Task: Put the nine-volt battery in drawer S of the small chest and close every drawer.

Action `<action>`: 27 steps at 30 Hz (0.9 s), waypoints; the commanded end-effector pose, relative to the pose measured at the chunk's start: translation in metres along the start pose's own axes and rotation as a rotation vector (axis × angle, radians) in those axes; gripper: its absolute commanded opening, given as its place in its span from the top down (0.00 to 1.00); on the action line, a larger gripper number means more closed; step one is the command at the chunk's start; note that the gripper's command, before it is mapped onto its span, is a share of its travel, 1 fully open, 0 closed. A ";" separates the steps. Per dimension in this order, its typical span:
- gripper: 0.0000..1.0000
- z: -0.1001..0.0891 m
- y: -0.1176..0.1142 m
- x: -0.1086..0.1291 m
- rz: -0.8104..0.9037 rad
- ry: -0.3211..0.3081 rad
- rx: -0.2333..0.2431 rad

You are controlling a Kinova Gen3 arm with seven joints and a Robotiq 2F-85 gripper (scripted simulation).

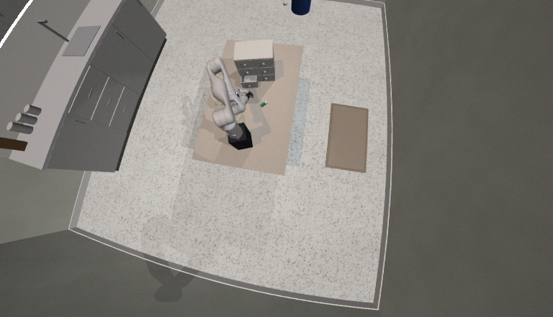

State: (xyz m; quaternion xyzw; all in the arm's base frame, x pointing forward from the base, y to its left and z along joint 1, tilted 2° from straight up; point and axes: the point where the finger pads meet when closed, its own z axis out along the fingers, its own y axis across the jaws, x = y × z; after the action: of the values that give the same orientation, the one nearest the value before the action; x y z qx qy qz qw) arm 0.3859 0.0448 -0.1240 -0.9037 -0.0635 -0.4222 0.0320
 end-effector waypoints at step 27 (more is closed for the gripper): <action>0.67 -0.039 -0.001 0.009 0.864 0.001 -0.395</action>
State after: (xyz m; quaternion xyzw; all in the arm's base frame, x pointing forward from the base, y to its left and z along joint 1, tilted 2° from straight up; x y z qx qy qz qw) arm 0.3505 0.0361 -0.1052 -0.8533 0.3642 -0.3725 0.0235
